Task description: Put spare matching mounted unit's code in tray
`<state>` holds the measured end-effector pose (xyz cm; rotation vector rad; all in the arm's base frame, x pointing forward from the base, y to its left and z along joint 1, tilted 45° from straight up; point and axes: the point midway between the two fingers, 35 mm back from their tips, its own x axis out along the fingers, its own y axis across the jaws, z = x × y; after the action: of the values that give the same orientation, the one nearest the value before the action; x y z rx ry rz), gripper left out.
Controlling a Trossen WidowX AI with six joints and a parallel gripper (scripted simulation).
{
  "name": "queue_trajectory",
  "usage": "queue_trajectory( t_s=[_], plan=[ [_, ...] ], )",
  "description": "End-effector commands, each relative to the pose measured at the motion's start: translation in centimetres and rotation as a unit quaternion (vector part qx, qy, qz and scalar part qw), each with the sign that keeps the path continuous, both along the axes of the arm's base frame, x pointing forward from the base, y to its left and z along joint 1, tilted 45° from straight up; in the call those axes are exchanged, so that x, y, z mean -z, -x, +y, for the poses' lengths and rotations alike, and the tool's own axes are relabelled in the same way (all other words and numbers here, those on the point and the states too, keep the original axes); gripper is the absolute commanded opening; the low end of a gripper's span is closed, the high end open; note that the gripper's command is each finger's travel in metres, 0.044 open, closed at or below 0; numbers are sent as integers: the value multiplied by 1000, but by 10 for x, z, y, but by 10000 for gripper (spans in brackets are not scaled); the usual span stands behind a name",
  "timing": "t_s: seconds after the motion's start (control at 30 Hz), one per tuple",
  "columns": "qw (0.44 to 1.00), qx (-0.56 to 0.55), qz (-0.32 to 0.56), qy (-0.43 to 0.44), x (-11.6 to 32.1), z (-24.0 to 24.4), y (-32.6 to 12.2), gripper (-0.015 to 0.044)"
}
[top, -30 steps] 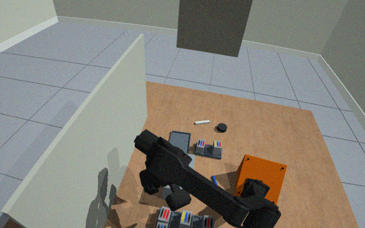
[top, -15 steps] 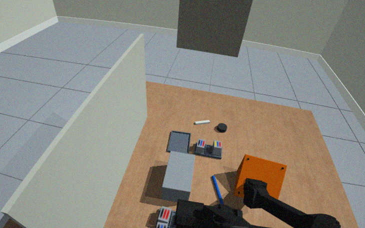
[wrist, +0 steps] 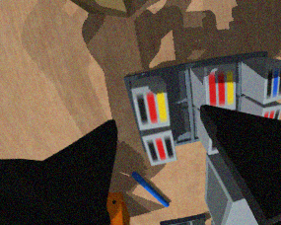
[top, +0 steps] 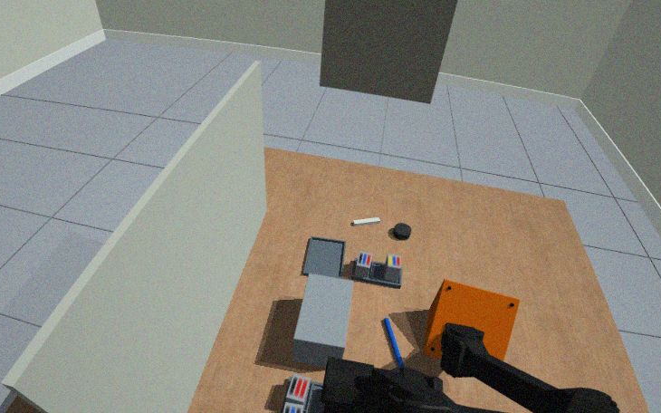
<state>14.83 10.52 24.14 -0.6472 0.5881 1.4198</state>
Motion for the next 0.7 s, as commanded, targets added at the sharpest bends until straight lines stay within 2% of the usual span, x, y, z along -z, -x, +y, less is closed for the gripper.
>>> queue_trajectory(
  t_s=[0.0, 0.67],
  plan=[
    [1000, -2, -4, -2, 1, 1, 1, 300],
    [1000, -4, -4, 5, 25, 21, -3, 300]
  ],
)
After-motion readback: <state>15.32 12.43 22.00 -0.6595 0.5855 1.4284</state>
